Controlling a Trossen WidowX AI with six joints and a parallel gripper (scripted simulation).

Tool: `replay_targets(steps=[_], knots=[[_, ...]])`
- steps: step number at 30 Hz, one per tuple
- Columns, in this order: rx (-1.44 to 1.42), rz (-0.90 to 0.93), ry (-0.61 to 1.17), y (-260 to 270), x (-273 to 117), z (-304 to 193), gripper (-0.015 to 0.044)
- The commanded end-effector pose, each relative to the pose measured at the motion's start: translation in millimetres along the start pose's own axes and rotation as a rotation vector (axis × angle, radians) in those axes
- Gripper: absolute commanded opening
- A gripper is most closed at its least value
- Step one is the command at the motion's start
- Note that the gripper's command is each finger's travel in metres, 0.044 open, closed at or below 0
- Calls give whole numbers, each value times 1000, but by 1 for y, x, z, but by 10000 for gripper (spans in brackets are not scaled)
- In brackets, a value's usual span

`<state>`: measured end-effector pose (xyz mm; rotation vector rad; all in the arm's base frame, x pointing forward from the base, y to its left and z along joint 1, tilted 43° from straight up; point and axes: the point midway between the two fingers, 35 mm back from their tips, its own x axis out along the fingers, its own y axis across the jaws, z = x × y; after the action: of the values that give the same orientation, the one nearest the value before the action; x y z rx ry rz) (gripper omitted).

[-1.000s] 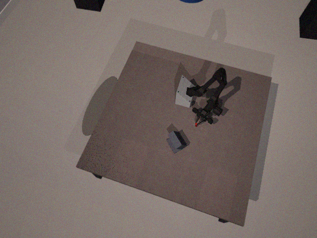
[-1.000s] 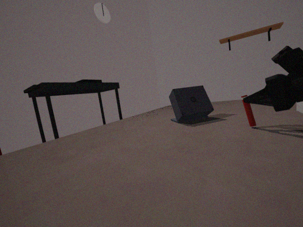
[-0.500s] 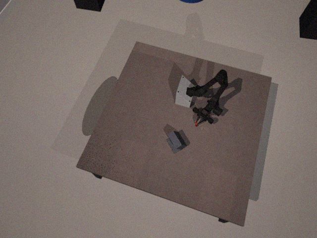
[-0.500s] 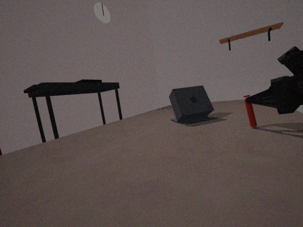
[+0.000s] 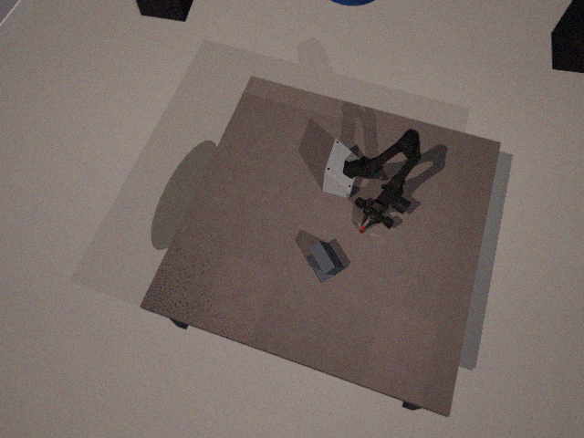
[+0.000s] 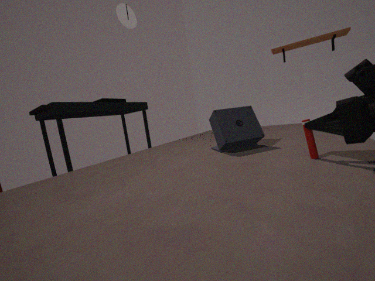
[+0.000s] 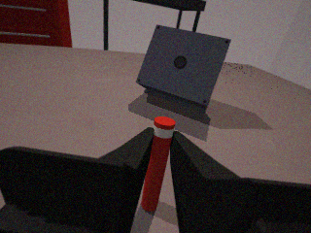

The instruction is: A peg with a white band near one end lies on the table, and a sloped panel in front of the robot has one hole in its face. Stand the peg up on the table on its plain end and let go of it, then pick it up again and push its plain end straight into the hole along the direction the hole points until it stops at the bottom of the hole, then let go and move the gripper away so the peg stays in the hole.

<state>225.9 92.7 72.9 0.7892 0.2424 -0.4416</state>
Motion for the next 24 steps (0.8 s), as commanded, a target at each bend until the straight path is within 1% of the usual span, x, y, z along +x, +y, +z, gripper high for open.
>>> replay_targets(steps=[1, 24], knots=[[0, 0, 0, 0, -1, -1, 49], [2, 0, -27, -1, -5, -4, 49]])
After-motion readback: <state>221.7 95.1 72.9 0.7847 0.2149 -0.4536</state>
